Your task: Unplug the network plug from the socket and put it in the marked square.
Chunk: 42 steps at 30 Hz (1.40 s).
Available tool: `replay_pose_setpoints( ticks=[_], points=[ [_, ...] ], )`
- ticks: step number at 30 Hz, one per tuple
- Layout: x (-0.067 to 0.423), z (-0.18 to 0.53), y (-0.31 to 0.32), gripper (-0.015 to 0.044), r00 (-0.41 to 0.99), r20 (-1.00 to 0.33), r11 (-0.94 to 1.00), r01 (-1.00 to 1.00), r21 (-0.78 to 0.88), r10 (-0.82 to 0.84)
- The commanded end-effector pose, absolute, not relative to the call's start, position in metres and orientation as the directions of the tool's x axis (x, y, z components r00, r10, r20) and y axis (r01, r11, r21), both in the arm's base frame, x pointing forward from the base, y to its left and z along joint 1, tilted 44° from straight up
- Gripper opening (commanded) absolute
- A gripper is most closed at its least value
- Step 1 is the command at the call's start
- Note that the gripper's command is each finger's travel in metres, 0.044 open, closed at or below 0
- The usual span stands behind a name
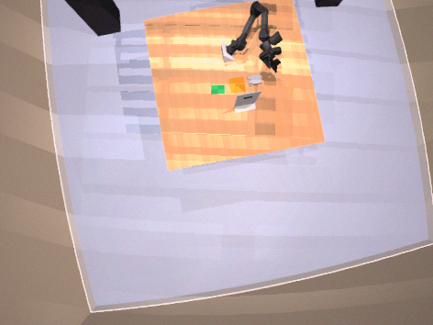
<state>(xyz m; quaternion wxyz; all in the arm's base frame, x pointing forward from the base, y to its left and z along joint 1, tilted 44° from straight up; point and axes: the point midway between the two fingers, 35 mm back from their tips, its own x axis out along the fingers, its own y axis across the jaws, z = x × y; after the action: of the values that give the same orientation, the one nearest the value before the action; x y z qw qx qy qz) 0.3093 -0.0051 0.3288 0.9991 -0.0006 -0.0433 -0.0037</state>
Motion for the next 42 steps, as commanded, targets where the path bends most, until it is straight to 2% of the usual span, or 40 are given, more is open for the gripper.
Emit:
replay_pose_setpoints(
  ticks=[1, 9, 10, 34, 42],
  points=[
    [0.309, 0.328, -0.005, 0.0374, 0.996, 0.085, 1.000, 0.008, -0.005, -0.008],
    [0.316, 0.282, -0.012, 0.0164, 0.999, 0.036, 0.984, 0.033, -0.173, -0.027],
    [0.316, 0.276, -0.013, 0.0156, 0.999, 0.029, 0.980, 0.035, -0.196, -0.030],
    [0.285, 0.136, -0.030, 0.0156, 0.986, -0.136, 0.736, -0.025, -0.676, -0.092],
    [0.278, 0.124, -0.031, 0.0156, 0.983, -0.153, 0.697, -0.043, -0.716, -0.097]
  ],
)
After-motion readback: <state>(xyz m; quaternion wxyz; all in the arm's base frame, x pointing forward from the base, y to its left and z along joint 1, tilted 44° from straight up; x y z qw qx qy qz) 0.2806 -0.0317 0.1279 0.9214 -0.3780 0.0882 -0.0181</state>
